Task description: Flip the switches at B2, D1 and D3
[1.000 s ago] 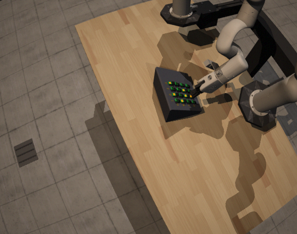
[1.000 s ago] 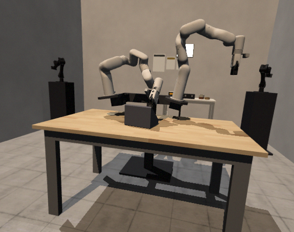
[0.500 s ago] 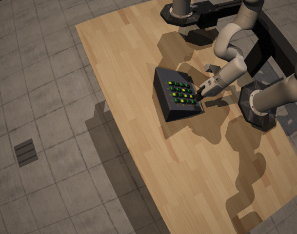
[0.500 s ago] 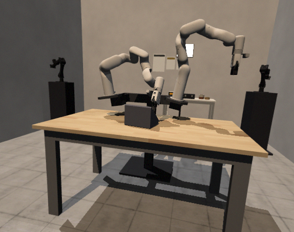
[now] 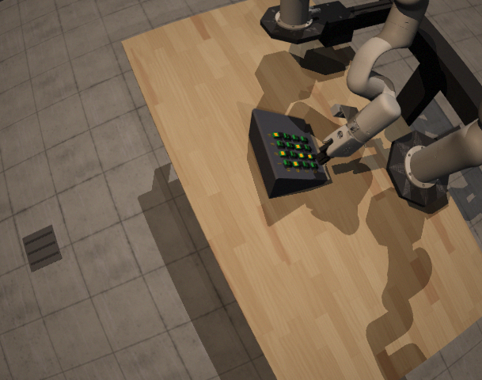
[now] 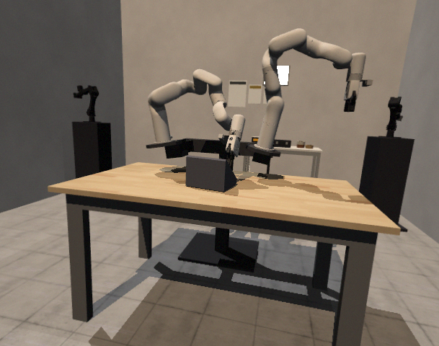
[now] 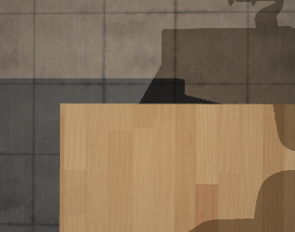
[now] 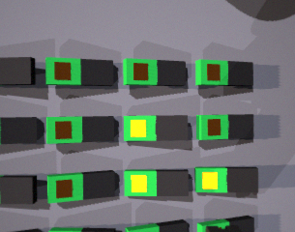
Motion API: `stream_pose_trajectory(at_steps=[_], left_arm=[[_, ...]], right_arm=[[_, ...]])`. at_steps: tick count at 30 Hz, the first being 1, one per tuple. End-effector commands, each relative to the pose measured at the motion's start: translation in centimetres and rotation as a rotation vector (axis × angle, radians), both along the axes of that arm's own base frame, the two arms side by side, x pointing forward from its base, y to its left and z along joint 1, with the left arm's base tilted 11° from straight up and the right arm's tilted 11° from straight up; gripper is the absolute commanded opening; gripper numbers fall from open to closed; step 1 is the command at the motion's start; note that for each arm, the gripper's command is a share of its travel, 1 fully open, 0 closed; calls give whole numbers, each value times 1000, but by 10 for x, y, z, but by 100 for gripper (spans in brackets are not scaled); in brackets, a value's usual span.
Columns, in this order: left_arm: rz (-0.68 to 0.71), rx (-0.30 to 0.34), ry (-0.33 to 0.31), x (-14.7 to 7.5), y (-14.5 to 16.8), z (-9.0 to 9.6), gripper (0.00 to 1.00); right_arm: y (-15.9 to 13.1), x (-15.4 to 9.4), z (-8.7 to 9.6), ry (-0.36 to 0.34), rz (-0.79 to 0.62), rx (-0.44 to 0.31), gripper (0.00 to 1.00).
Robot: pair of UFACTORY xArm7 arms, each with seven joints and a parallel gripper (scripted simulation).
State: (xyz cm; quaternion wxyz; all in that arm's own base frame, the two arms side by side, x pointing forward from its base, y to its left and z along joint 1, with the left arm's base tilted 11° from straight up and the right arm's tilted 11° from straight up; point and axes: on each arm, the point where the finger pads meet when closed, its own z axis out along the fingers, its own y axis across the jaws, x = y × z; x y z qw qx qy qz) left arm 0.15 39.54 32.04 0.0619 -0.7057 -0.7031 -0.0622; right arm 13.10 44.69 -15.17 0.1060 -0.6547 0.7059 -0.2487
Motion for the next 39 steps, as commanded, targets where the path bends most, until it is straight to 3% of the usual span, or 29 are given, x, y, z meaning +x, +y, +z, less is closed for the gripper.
stream_pose_trajectory(at_steps=[1, 13, 25, 39], left_arm=[[0, 6, 0, 0, 1, 2, 100], [0, 6, 0, 0, 1, 2, 100], [0, 6, 0, 0, 1, 2, 100], [0, 6, 0, 0, 1, 2, 100]], right_arm=[[2, 0, 1, 0, 1, 4, 0], [2, 1, 1, 0, 1, 4, 0], [-3, 11, -18, -1, 1, 4, 0], [-3, 12, -20, -1, 1, 4, 0]])
